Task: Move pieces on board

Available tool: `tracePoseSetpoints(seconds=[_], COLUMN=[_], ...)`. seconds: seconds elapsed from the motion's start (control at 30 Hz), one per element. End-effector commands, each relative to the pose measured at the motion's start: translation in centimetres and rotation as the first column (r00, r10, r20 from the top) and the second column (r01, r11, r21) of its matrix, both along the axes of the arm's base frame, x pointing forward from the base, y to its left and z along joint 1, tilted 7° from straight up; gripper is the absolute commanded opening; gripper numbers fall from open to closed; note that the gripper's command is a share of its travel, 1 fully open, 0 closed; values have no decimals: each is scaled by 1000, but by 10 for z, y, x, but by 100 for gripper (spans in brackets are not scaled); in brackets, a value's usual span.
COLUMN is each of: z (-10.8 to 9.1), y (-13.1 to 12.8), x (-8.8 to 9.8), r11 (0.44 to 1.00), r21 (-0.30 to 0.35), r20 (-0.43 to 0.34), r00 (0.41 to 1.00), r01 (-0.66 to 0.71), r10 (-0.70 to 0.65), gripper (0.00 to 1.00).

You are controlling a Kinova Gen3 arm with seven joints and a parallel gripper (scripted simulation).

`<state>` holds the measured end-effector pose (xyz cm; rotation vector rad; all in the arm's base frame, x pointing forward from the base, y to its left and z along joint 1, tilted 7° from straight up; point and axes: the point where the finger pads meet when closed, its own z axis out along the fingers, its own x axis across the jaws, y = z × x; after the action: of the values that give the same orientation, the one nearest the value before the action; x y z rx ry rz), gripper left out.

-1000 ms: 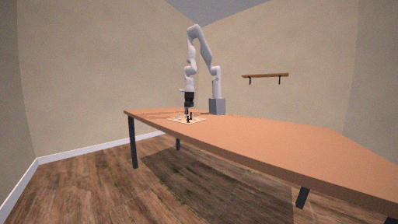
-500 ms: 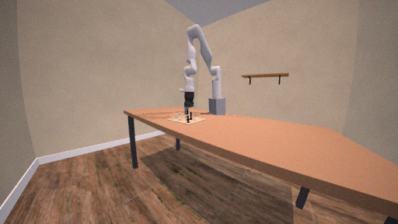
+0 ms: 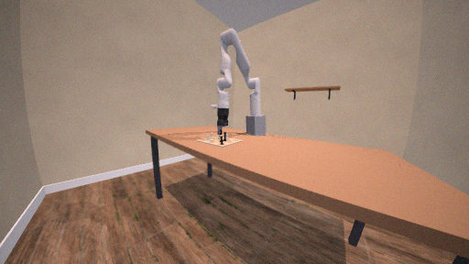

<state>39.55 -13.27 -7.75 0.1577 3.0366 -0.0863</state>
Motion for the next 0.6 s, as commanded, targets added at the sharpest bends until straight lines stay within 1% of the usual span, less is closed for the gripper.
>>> tracePoseSetpoints(seconds=[0.0,0.03,0.07,0.13,0.17,0.23,0.27,0.33,0.37,0.57], z=[1,1,1,1,1,1,1,1,1,1], y=[0,0,0,0,0,0,0,0,0,0], x=[1,1,1,1,1,1,1,1,1,1], r11=[1000,1000,1000,1000,1000,1000,1000,1000,1000,1000], r21=[0,0,0,0,0,0,0,0,0,0], r20=[2,2,2,2,2,2,2,2,2,2], r00=[1000,1000,1000,1000,1000,1000,1000,1000,1000,1000], r01=[0,0,0,0,0,0,0,0,0,0], r10=[0,0,0,0,0,0,0,0,0,0], gripper=[16,16,32,32,48,48,63,63,79,79])
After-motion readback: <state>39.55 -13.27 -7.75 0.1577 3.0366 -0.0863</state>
